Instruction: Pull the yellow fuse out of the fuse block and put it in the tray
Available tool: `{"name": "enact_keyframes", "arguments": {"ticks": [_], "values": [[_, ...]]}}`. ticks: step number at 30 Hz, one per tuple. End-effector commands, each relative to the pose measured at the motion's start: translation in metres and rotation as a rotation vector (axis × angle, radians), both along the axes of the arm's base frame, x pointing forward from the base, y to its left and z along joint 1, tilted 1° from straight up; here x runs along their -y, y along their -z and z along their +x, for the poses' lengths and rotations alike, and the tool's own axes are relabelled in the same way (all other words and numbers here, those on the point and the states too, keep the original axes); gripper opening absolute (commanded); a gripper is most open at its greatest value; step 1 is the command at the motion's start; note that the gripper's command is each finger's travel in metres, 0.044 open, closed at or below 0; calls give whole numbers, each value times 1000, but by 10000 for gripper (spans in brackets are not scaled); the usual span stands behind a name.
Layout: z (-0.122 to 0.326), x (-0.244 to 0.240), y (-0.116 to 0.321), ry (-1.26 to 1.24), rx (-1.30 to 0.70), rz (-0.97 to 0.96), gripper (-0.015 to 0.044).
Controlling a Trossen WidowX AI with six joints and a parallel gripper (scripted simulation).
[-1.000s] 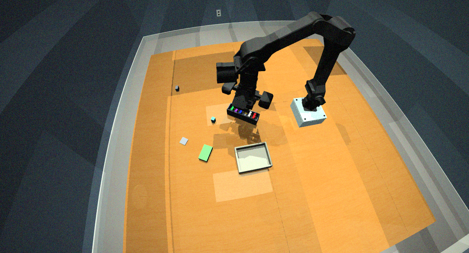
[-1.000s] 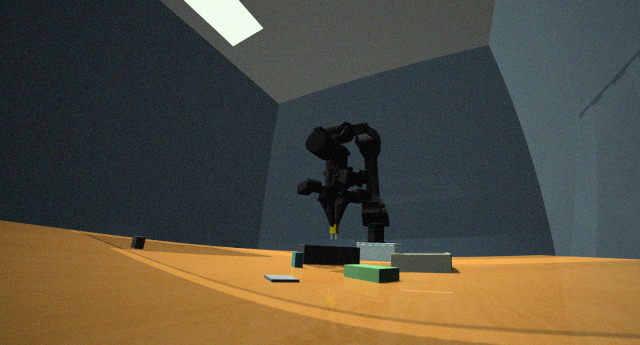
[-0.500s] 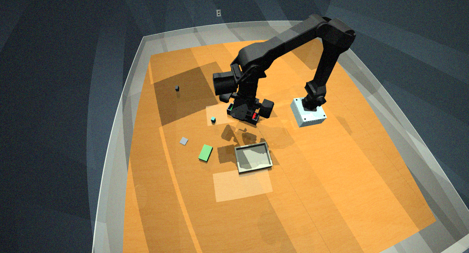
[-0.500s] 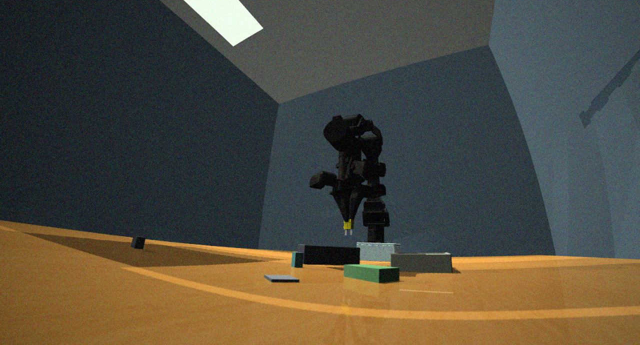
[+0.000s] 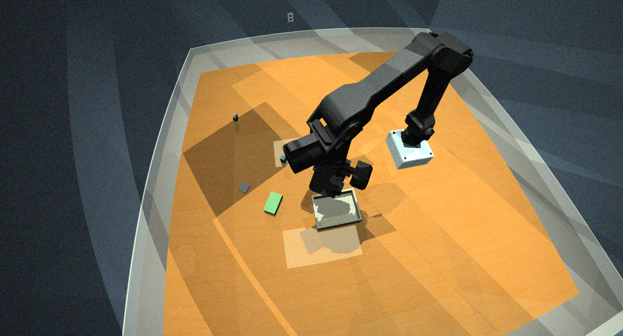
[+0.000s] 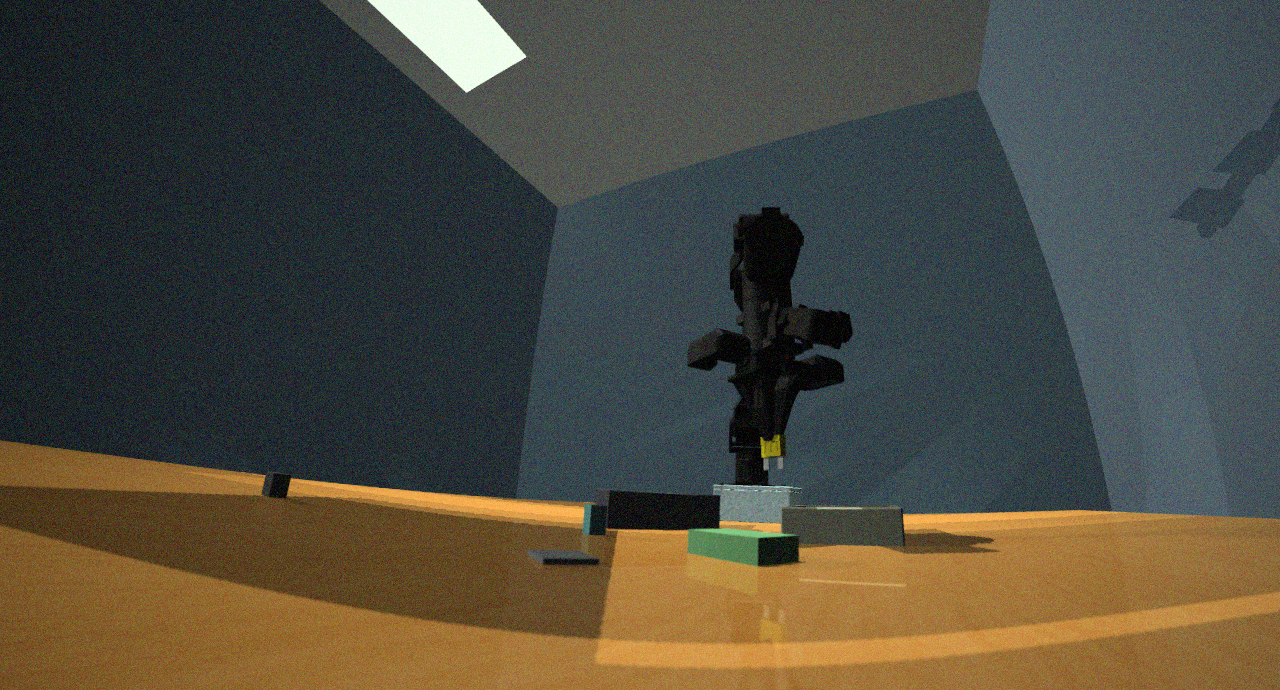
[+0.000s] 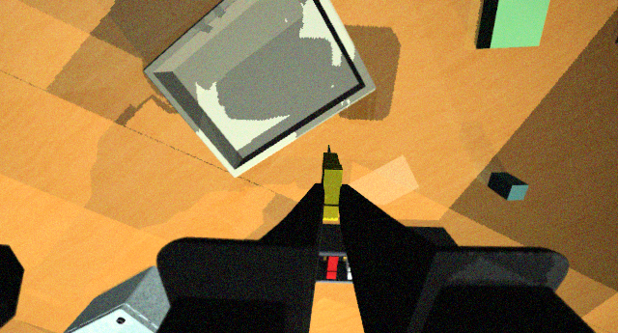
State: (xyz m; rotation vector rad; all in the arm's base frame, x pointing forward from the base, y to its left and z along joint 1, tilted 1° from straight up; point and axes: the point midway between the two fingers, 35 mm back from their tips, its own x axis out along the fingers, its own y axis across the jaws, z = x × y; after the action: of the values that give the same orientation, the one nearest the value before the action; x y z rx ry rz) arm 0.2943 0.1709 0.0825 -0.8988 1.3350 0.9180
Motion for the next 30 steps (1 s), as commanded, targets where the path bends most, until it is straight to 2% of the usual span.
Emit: {"name": "enact_keyframes", "arguments": {"ticks": [1, 9, 30], "values": [[-7, -21, 0, 5, -5, 1, 0], [-25, -63, 0, 5, -6, 5, 0], [-25, -65, 28, 5, -6, 5, 0]]}}
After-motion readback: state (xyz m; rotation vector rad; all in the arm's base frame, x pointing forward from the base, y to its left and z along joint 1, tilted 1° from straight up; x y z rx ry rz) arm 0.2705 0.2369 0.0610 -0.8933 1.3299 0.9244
